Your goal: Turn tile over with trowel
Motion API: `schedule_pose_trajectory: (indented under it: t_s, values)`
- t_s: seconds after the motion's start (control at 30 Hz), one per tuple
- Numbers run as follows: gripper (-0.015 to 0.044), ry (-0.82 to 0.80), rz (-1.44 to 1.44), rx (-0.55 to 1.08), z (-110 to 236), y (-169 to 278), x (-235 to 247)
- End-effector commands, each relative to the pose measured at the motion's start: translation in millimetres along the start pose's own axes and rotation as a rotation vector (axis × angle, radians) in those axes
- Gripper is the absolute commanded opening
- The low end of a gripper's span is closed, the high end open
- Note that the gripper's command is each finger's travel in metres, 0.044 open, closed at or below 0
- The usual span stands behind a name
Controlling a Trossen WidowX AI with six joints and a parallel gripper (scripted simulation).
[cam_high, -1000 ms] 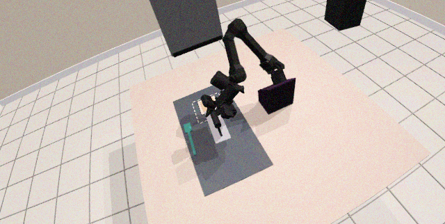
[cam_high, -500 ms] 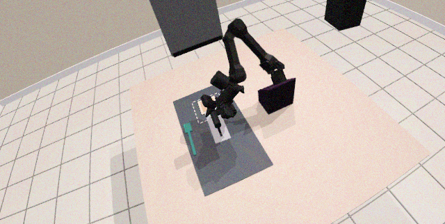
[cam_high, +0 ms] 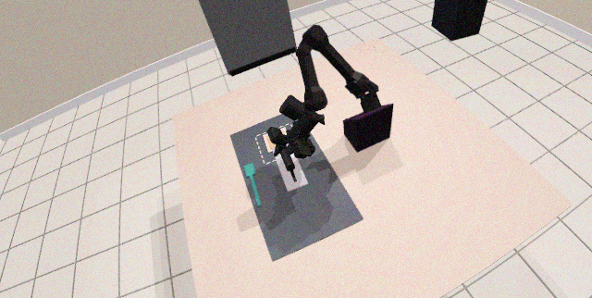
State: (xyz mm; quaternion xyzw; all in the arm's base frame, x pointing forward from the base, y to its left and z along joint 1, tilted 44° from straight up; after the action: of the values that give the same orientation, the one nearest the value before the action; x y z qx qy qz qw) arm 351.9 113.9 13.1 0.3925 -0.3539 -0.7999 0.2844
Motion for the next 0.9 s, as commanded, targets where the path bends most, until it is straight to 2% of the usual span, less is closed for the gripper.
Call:
schedule_pose_trajectory:
  t_s: [0.0,0.87]
  values:
    - [0.0000,0.012,0.056,-0.048,-3.5,-9.9,-5.9]
    - [0.0000,0.088,0.681,-0.670,-35.8,-126.3,-12.5]
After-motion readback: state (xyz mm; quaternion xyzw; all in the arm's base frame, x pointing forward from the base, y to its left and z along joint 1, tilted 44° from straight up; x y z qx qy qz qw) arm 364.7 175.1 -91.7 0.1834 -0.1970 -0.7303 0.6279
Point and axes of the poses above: the point midway between the two fingers, 35 mm back from their tips, its own z axis back along the fingers, its own x axis across the jaws, y = z × x, the point moved 3 cm from there along z, back along the fingers, and after that the axes turned 10 degrees about z, right-handed, at the moved point
